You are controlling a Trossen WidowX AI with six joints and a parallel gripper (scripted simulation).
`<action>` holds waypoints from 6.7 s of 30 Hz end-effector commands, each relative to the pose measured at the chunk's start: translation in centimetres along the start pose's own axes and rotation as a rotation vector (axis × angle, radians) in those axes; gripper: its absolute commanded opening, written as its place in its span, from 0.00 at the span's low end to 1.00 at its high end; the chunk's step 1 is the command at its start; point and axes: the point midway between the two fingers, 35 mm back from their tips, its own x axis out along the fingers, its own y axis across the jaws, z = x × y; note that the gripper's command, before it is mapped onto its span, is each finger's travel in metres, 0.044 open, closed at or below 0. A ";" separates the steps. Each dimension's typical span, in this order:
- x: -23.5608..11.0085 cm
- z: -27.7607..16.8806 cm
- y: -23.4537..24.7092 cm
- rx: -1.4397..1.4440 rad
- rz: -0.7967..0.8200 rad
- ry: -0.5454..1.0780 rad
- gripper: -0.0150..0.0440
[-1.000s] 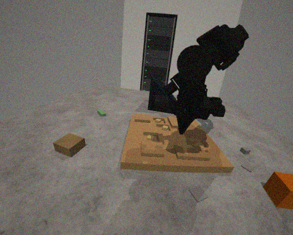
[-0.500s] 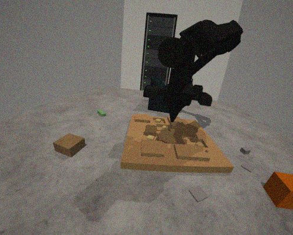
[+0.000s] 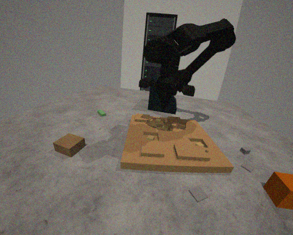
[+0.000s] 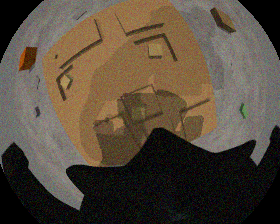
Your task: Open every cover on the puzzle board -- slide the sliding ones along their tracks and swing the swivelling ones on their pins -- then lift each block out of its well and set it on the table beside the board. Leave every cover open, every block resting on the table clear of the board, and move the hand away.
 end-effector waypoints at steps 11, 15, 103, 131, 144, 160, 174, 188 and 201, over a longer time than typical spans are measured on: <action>0.7 -5.4 -2.4 0.146 0.006 0.010 0.25; 1.7 -5.3 -2.4 0.146 0.005 0.010 0.25; 6.9 -4.7 -1.8 0.154 0.004 0.010 0.25; 5.6 -4.7 -1.9 0.149 0.009 0.010 0.25; 5.7 -4.6 -1.9 0.152 0.013 0.008 0.25; 6.8 -4.7 -1.9 0.149 0.009 0.010 0.25; 7.1 -4.6 -1.7 0.133 0.010 0.010 0.25; 6.1 -4.6 -1.8 -0.906 0.013 0.004 0.25; 4.9 -4.4 -1.9 -0.852 0.011 0.003 0.50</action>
